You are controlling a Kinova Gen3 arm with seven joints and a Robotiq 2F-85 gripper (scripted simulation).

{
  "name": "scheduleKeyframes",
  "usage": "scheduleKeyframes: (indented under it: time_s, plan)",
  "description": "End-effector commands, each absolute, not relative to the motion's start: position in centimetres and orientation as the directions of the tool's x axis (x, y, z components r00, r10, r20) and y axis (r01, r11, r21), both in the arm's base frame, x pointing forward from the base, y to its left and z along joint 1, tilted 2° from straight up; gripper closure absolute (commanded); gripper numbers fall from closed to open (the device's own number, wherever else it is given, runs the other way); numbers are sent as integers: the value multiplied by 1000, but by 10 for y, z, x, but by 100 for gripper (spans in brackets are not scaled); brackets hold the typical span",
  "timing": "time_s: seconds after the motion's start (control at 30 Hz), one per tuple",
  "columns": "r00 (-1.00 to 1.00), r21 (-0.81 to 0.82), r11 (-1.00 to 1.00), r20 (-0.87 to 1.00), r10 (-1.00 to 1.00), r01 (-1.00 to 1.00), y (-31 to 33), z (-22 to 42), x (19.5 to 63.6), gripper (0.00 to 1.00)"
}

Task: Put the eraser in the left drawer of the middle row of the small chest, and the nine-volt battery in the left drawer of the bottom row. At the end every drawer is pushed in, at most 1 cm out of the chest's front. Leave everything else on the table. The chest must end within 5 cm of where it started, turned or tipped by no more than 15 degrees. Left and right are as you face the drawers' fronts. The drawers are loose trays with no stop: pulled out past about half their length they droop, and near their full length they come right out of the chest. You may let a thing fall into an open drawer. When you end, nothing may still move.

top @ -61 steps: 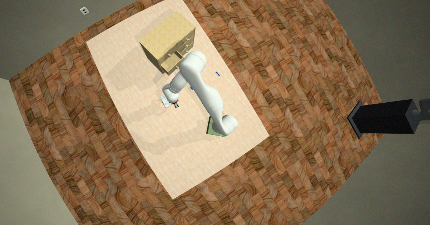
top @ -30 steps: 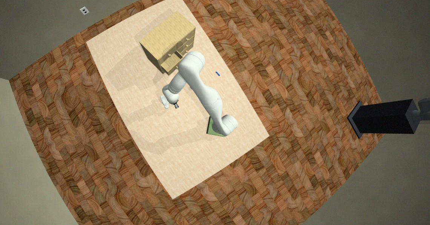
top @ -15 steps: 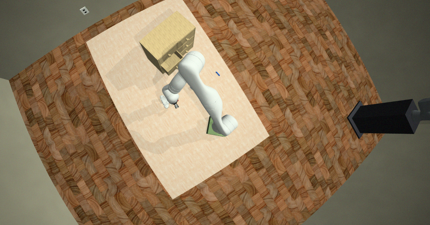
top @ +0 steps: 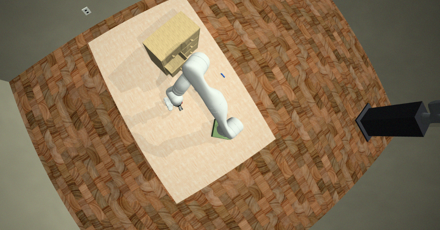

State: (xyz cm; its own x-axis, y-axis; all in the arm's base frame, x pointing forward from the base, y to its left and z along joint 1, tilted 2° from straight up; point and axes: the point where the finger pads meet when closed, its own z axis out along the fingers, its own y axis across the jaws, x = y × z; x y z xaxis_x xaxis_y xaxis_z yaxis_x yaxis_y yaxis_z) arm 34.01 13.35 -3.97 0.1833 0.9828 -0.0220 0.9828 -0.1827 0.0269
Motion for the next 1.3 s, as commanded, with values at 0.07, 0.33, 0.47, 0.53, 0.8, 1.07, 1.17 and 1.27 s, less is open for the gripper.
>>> scheduleKeyframes:
  time_s: [0.07,0.33,0.47,0.53,0.8,1.07,1.17,1.27]
  plan:
    - [183,27,-182,-22,983,983,134,-41,340,62]
    - [183,27,-182,-22,983,983,133,-56,341,62]
    - [183,27,-182,-22,983,983,133,-59,341,62]
    - [183,27,-182,-22,983,983,133,-59,341,62]
    - [183,27,-182,-22,983,983,133,-59,341,62]
    - [183,27,-182,-22,983,983,133,-59,341,62]
    - [183,27,-182,-22,983,983,133,-59,341,62]
    - [183,27,-182,-22,983,983,133,-59,341,81]
